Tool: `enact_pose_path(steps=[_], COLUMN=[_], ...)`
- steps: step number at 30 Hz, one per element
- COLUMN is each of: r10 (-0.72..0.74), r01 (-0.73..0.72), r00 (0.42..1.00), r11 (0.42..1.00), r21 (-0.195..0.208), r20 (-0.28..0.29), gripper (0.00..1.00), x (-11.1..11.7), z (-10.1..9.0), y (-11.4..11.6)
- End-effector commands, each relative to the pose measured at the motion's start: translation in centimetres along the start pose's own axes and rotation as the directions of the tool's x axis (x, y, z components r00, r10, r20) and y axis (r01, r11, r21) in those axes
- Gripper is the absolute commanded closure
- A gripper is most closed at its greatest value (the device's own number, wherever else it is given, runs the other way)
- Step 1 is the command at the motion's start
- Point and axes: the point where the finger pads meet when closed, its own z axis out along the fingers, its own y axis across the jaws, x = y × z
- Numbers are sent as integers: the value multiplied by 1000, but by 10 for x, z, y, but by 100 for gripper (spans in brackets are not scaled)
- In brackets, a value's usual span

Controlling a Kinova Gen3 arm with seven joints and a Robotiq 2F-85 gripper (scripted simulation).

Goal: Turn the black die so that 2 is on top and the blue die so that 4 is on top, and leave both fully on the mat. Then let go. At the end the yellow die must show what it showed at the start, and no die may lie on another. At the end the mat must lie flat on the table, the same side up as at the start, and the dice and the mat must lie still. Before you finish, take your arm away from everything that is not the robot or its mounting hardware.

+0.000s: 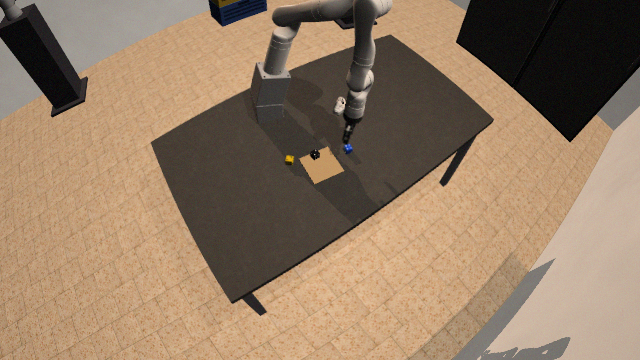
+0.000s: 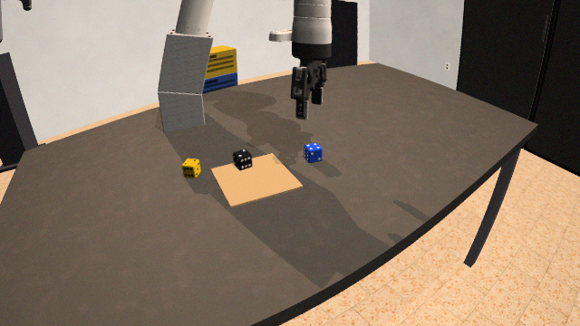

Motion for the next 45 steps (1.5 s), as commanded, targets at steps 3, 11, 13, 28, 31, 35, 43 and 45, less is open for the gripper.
enact_pose_path(steps=[3, 11, 13, 28, 31, 35, 43, 45], r10=[-101, -433, -489, -638, -640, -640, -640, -640], r01=[101, 433, 489, 638, 640, 640, 640, 640], r00=[995, 901, 872, 770, 768, 768, 768, 768], r11=[995, 901, 872, 770, 768, 768, 768, 768], r21=[-2, -1, 0, 6, 6, 6, 6, 6], r20=[4, 20, 24, 33, 34, 34, 34, 34], gripper=[0, 0, 0, 0, 0, 54, 54, 54], x=[0, -4, -5, -7, -7, -7, -7, -7], z=[1, 4, 4, 6, 6, 6, 6, 6], y=[-1, 0, 0, 2, 2, 2, 2, 2])
